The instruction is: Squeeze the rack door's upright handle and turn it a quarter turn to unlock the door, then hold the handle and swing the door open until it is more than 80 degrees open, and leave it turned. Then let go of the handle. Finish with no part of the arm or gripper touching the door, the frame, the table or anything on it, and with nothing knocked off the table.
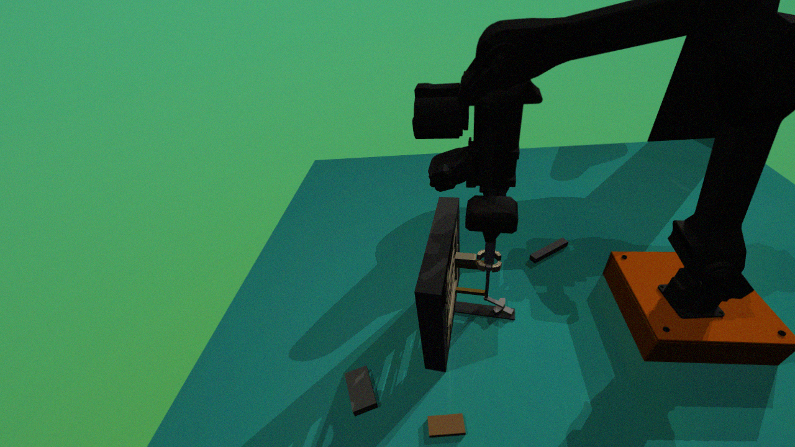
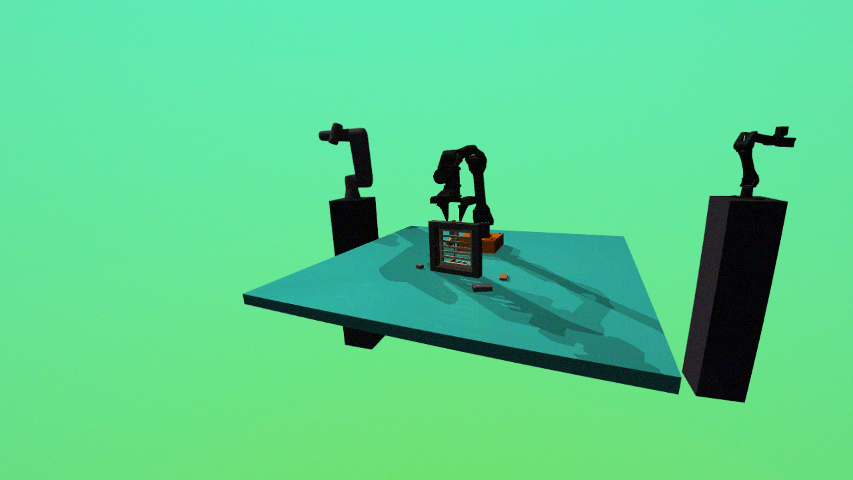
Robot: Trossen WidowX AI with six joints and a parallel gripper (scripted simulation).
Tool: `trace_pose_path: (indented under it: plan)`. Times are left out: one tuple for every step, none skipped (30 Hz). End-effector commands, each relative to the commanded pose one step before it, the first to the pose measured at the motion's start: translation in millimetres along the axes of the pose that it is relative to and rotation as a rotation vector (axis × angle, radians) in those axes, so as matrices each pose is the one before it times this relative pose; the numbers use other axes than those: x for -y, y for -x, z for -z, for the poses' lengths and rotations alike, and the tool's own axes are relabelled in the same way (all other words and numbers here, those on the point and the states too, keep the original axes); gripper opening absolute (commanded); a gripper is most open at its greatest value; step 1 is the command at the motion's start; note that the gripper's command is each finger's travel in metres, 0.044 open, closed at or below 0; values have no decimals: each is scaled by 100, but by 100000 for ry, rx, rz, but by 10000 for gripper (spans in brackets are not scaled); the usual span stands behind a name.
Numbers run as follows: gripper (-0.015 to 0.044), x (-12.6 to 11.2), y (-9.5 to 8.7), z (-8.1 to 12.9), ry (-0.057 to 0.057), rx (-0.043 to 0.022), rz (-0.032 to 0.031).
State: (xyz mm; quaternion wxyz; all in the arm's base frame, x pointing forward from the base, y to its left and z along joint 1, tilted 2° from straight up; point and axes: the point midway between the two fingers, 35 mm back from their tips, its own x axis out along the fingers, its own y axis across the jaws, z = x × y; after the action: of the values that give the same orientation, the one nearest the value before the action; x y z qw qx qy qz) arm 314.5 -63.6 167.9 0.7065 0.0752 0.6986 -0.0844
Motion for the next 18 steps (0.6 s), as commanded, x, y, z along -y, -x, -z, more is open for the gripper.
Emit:
trace_pose_path:
  plan:
    - [288, 69, -840, 28, -394, -193, 379]
    - [288, 0, -163, -1, 0, 0, 0]
    - [288, 0, -163, 0, 0, 0, 0]
    - [288, 0, -163, 2, 0, 0, 0]
    - [288, 0, -163, 3, 0, 0, 0]
    - [288, 0, -164, 4, 0, 0, 0]
    - [288, 0, -164, 5, 0, 0, 0]
    - [288, 0, -164, 6, 0, 0, 0]
    - [288, 0, -164, 7, 0, 0, 0]
    - [288, 0, -164, 8, 0, -1, 0]
    - [288, 0, -164, 9, 0, -1, 0]
    - [288, 0, -164, 10, 0, -1, 0]
    - [288, 0, -164, 11, 0, -1, 0]
    - [288, 0, -164, 12, 0, -1, 0]
    - [288, 0, -164, 13, 0, -1, 0]
    - [288, 1, -164, 15, 0, -1, 0]
    - [288, 1, -164, 16, 0, -1, 0]
    - [288, 1, -164, 17, 0, -2, 0]
